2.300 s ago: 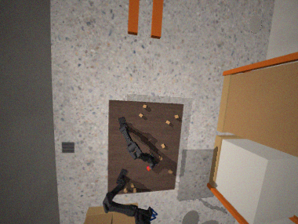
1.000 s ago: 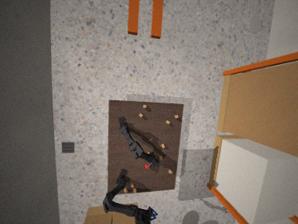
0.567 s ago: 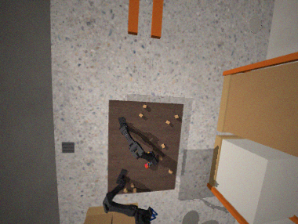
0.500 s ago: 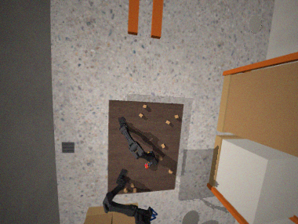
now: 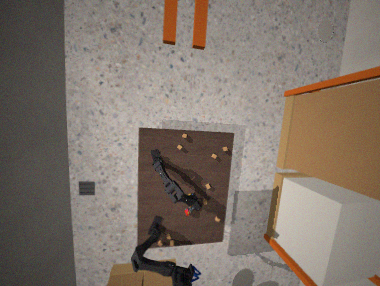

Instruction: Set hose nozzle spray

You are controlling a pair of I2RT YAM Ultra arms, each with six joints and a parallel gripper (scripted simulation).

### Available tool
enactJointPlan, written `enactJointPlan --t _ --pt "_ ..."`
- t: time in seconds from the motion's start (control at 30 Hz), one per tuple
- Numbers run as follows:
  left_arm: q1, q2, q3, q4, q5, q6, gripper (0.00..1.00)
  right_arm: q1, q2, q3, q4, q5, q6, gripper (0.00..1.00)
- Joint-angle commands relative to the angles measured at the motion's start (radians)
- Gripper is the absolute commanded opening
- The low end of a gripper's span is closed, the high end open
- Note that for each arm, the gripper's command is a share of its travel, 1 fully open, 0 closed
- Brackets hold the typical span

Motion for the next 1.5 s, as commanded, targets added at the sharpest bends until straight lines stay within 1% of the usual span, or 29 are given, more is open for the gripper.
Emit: enactJointPlan --t 0.0,0.03,0.07,0.13,0.17,0.23,0.27,0.57,0.77,0.83,0.93,1.0,1.13,1.17,1.23,1.3,1.37,1.43,1.47 --pt "-0.006 -0.048 0.027 0.061 0.032 -0.010 0.36 0.013 -0.007 0.047 0.016 0.005 -0.004 0.37" --pt "-0.006 -0.048 0.027 0.061 0.031 -0.010 0.36 0.013 -0.007 0.047 0.016 0.005 -0.004 0.37" --pt "-0.008 -0.040 -0.022 0.060 0.030 -0.010 0.36 0.013 -0.007 0.047 0.016 0.005 -0.004 0.37" --pt "-0.013 -0.038 -0.002 0.067 0.029 -0.010 0.36 0.013 -0.007 0.047 0.016 0.005 -0.004 0.37" --pt "-0.007 -0.038 -0.019 0.074 0.031 -0.010 0.36 0.013 -0.007 0.047 0.016 0.005 -0.004 0.37" --pt "-0.006 -0.043 0.009 0.071 0.031 -0.010 0.36 0.013 -0.007 0.047 0.016 0.005 -0.004 0.37" --pt "-0.002 -0.051 0.015 0.058 0.032 -0.009 0.51 0.013 -0.007 0.047 0.016 0.005 -0.004 0.37" --pt "-0.001 -0.035 0.011 0.059 0.031 -0.004 0.51 0.013 -0.007 0.047 0.016 0.005 -0.004 0.37" --pt "-0.003 -0.049 0.017 0.060 0.031 -0.006 0.51 0.013 -0.007 0.047 0.016 0.005 -0.004 0.37" --pt "0.013 -0.057 0.015 0.022 0.032 0.010 0.51 0.013 -0.007 0.047 0.016 0.005 -0.004 0.37" --pt "0.014 -0.063 -0.036 0.010 0.032 0.012 0.51 0.013 -0.007 0.047 0.016 0.005 -0.004 0.37" --pt "-0.005 -0.067 0.000 0.027 0.031 0.011 0.51 0.013 -0.007 0.047 0.016 0.005 -0.004 0.37" --pt "0.006 -0.066 -0.009 0.030 0.031 0.008 0.51 0.013 -0.007 0.047 0.016 0.005 -0.004 0.37" --pt "0.021 -0.092 -0.045 -0.022 0.036 0.019 0.51 0.013 -0.007 0.047 0.016 0.005 -0.004 0.37" --pt "0.024 -0.112 -0.025 -0.044 0.038 0.025 0.51 0.013 -0.007 0.047 0.016 0.005 -0.004 0.37" --pt "0.030 -0.135 -0.045 -0.061 0.040 0.030 0.51 0.013 -0.007 0.047 0.016 0.005 -0.004 0.37" --pt "0.036 -0.161 -0.026 -0.082 0.042 0.036 0.51 0.013 -0.008 0.047 0.016 0.005 -0.004 0.37" --pt "0.041 -0.180 -0.057 -0.106 0.045 0.041 0.51 0.013 -0.007 0.047 0.016 0.005 -0.004 0.37" --pt "0.044 -0.192 -0.034 -0.118 0.046 0.044 0.51 0.013 -0.007 0.047 0.016 0.005 -0.004 0.37"
